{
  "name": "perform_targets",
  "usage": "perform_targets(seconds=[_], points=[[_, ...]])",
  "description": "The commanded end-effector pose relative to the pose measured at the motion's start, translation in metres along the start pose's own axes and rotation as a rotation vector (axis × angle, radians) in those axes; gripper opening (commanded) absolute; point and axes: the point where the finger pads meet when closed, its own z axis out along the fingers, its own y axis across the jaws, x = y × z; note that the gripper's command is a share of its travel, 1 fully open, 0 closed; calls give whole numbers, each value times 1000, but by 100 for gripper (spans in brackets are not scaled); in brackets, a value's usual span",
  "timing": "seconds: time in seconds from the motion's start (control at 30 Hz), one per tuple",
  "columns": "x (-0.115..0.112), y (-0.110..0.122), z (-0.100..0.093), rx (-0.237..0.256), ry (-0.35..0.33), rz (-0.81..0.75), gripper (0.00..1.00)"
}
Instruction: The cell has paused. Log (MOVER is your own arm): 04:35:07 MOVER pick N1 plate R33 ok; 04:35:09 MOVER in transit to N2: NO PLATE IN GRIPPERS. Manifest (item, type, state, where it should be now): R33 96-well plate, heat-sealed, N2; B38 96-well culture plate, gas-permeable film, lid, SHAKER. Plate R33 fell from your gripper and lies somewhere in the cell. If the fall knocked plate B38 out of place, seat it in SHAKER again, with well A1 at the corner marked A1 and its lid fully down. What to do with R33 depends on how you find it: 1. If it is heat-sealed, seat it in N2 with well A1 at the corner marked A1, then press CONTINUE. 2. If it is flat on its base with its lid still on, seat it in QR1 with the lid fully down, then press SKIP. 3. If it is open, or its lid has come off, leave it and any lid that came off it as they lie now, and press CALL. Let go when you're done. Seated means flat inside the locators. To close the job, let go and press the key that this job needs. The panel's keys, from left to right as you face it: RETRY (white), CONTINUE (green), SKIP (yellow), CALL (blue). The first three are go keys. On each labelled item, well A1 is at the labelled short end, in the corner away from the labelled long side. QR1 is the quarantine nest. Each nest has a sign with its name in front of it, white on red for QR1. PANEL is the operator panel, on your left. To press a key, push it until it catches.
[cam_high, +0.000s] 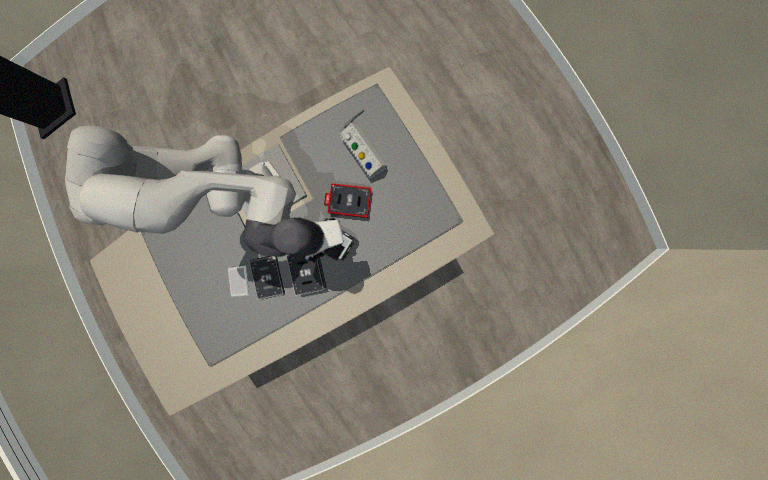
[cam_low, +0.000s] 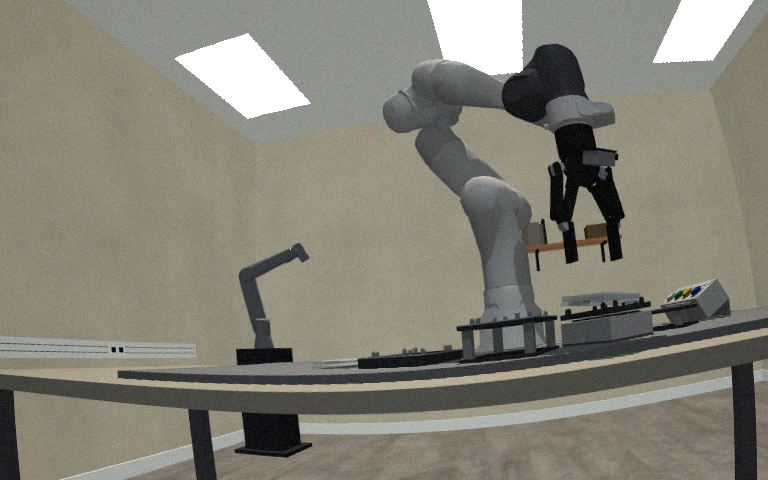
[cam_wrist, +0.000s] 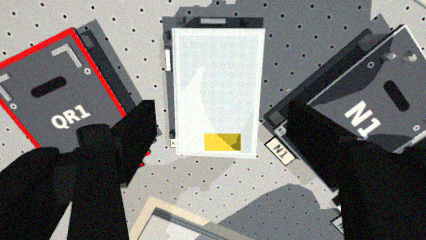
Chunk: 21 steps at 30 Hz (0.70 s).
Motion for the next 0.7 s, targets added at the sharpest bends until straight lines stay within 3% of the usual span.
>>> perform_targets(seconds=[0.0, 0.67], points=[[0, -1, 2, 2, 0, 5, 70], [0, -1, 19, 2, 0, 5, 70]])
